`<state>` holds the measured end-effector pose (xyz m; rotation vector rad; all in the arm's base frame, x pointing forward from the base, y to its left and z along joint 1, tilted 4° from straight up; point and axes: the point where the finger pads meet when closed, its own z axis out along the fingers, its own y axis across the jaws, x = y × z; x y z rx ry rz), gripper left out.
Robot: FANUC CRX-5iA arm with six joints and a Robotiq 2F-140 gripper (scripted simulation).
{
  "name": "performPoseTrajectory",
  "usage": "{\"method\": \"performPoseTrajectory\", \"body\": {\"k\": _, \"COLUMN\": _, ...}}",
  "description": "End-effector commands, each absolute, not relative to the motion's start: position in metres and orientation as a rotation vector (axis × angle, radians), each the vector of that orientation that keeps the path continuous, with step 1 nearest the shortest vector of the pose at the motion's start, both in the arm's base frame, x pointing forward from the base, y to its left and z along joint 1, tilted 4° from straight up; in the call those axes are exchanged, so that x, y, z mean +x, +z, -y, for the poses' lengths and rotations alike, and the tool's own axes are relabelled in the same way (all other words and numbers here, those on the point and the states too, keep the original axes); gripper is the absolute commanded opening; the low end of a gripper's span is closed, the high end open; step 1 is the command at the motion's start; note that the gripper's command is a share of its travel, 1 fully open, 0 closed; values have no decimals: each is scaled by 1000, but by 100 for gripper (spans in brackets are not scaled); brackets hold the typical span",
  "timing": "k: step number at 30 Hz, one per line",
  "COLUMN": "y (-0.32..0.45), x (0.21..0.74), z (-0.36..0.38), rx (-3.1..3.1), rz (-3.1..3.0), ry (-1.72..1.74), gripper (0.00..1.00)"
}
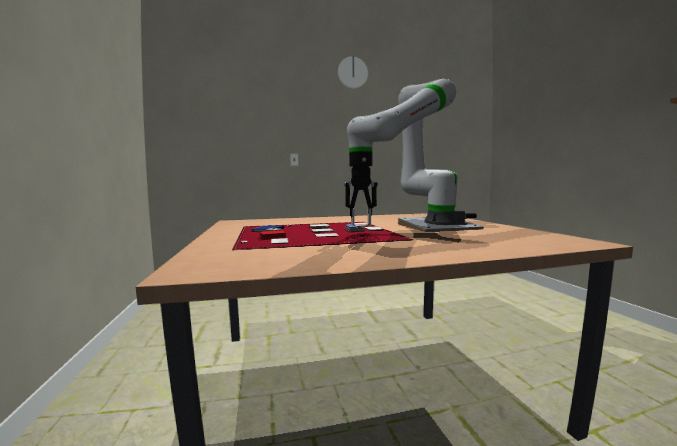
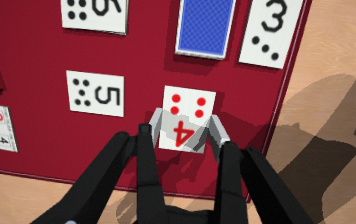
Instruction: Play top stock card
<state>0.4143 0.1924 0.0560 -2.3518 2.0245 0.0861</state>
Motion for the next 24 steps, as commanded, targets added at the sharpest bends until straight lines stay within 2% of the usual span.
{"method": "performPoseTrajectory", "body": {"k": 1, "y": 56, "x": 414, "z": -193, "rx": -2352, "rz": -2024, "ry": 86, "gripper": 41}}
{"method": "performPoseTrajectory", "body": {"k": 18, "y": 56, "x": 430, "z": -194, "rx": -2170, "rz": -2224, "ry": 91, "gripper": 41}}
{"method": "performPoseTrajectory", "body": {"k": 24, "y": 56, "x": 450, "z": -195, "rx": -1920, "rz": -2452, "ry": 96, "gripper": 41}}
